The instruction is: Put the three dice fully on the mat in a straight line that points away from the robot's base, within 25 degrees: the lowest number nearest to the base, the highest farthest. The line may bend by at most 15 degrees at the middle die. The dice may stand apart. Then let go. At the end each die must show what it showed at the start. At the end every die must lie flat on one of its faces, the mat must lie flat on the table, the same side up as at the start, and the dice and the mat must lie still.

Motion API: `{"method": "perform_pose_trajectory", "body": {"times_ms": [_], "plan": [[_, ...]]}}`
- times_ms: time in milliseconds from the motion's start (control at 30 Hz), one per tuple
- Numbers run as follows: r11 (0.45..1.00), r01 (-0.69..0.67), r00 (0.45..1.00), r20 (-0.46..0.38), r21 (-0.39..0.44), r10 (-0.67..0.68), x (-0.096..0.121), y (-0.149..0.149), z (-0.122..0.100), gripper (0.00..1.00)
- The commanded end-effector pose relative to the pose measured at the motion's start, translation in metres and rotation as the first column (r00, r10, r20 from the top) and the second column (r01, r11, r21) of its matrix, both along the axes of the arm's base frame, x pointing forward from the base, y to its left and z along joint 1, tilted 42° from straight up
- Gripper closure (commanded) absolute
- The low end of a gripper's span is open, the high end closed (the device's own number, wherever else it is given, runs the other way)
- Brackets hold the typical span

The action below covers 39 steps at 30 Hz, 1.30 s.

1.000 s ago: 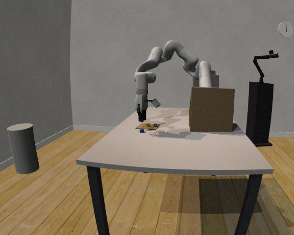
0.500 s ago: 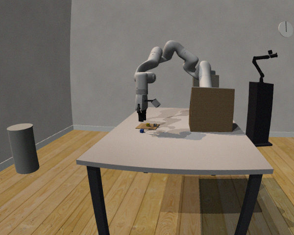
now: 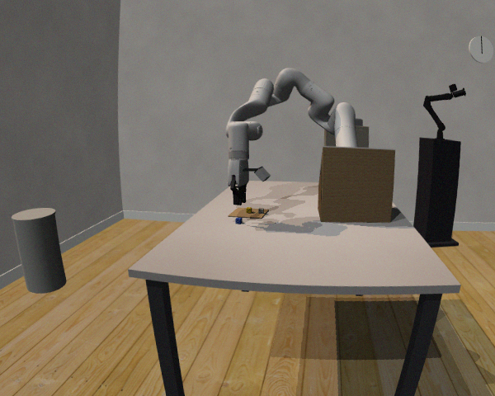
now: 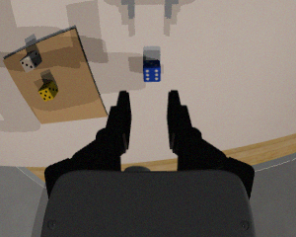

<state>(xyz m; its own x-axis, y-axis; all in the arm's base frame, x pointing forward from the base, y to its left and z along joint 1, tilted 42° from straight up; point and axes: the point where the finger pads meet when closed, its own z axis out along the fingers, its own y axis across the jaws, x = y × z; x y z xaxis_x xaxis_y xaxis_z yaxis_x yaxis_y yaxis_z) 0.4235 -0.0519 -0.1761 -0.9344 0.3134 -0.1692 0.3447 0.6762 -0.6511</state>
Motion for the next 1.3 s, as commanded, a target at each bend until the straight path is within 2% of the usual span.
{"method": "perform_pose_trajectory", "body": {"times_ms": [0, 433, 1267], "plan": [[1.0, -0.003, 1.0, 0.002, 0.003, 0.003, 0.002, 0.002, 0.0, 0.64], [1.0, -0.016, 1.0, -0.009, 0.004, 0.016, 0.001, -0.001, -0.003, 0.64], [1.0, -0.016, 1.0, -0.01, 0.004, 0.016, 0.0, -0.024, -0.029, 0.64]]}}
